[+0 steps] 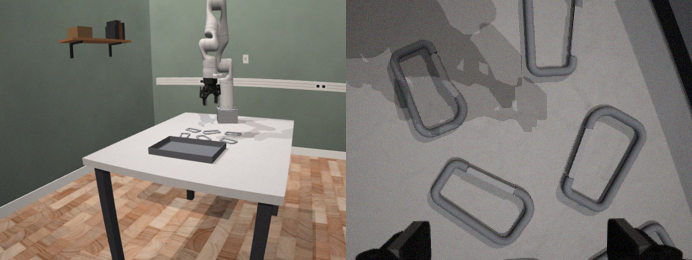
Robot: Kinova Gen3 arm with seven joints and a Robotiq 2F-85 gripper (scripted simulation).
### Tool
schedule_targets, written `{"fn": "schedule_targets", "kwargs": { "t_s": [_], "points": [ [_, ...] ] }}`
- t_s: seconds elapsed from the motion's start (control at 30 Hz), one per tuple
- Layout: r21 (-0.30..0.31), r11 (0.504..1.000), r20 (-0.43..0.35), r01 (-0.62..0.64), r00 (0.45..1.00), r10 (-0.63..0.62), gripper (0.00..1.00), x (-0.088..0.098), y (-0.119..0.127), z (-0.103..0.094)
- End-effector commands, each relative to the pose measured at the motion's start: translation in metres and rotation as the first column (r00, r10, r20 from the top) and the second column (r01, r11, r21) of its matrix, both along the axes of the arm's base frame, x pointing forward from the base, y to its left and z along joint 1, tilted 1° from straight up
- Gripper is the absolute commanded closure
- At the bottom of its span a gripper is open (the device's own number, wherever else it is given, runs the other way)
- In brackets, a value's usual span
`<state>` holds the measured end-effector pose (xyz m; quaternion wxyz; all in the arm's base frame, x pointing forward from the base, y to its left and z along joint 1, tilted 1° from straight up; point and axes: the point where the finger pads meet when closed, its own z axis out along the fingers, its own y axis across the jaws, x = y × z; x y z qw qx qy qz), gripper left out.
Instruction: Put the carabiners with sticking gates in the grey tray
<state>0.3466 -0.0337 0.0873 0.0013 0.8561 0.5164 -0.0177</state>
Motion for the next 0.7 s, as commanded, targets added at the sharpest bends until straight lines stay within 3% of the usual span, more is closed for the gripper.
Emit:
{"fn": "schedule_targets", "kwargs": {
  "t_s": [0.0, 0.13, 0.17, 0.67],
  "points": [
    [-0.003, 1.0, 0.007, -0.002, 1.0, 0.002, 0.0, 0.003, -0.001, 0.004],
    [-0.003, 1.0, 0.007, -0.002, 1.0, 0.002, 0.0, 0.003, -0.001, 0.004],
    [0.0, 1.0, 0.004, 0.0, 1.0, 0.0, 0.0, 0.023, -0.004, 0.047],
    [0.0, 1.0, 0.004, 0.0, 1.0, 0.0, 0.0, 0.023, -0.004, 0.047]
  ]
}}
